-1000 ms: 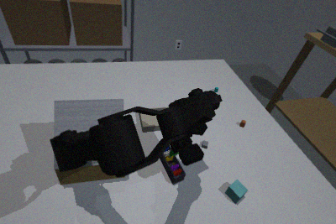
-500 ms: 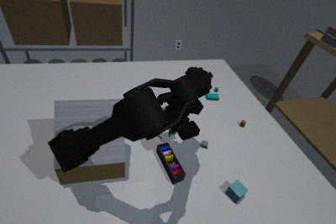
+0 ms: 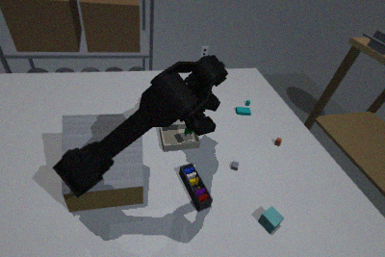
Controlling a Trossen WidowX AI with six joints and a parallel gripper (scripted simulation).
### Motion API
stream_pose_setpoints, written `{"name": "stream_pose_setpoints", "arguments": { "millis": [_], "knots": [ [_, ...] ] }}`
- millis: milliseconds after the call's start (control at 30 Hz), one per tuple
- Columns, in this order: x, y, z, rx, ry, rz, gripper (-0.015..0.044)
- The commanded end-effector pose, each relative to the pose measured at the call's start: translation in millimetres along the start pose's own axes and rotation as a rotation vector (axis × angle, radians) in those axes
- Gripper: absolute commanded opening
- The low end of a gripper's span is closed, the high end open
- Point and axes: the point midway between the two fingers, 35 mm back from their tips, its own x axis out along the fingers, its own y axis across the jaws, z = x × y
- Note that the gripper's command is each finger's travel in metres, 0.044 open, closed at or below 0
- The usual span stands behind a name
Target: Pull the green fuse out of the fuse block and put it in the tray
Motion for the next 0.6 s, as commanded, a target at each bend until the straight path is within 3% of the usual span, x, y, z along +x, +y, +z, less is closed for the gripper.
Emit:
{"name": "stream_pose_setpoints", "arguments": {
  "millis": [0, 200, 567],
  "knots": [
    [-0.1, 19.9, 0.4, 0.005, -0.001, 0.002, 0.0],
    [4.1, 52.0, -3.2, 0.008, 0.001, -0.006, 0.0],
    [16.5, 53.0, -2.8, 0.008, 0.001, -0.006, 0.0]
  ]
}}
